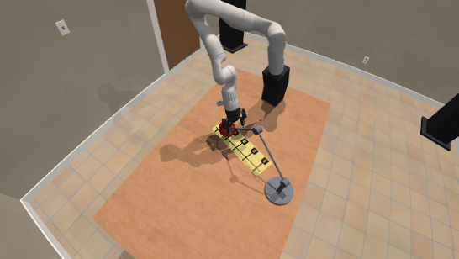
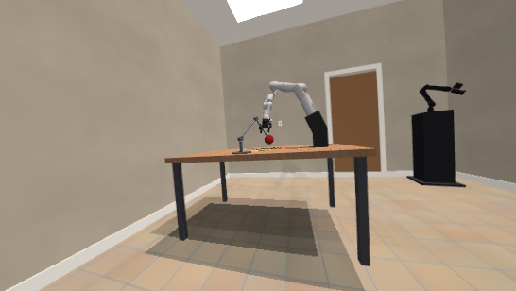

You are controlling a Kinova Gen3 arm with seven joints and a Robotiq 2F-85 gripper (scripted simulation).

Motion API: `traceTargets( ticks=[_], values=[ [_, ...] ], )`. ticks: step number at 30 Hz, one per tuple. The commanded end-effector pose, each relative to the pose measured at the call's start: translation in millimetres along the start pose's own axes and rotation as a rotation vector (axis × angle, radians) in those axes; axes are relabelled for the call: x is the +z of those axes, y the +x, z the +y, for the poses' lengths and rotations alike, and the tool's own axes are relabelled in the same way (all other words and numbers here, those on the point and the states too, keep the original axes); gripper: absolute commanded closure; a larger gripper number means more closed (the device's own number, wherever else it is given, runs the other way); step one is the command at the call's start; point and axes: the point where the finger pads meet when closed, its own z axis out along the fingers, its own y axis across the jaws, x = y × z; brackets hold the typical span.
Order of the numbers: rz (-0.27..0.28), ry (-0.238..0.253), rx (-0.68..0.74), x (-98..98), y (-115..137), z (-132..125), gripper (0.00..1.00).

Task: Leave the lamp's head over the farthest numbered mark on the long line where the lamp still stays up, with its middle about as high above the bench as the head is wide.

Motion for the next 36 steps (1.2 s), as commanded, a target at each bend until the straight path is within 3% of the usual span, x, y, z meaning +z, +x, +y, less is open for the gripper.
traceTargets(
  ticks=[1,18,33,36],
  values=[
    [0.000,0.001,-0.001,-0.4,-0.3,-0.4,0.00],
    [0.000,0.001,-0.001,-0.4,-0.3,-0.4,0.00],
    [0.000,0.001,-0.001,-65.4,0.9,-0.3,0.00],
    [-0.001,0.001,-0.002,-69.2,0.3,0.1,0.00]
  ],
)
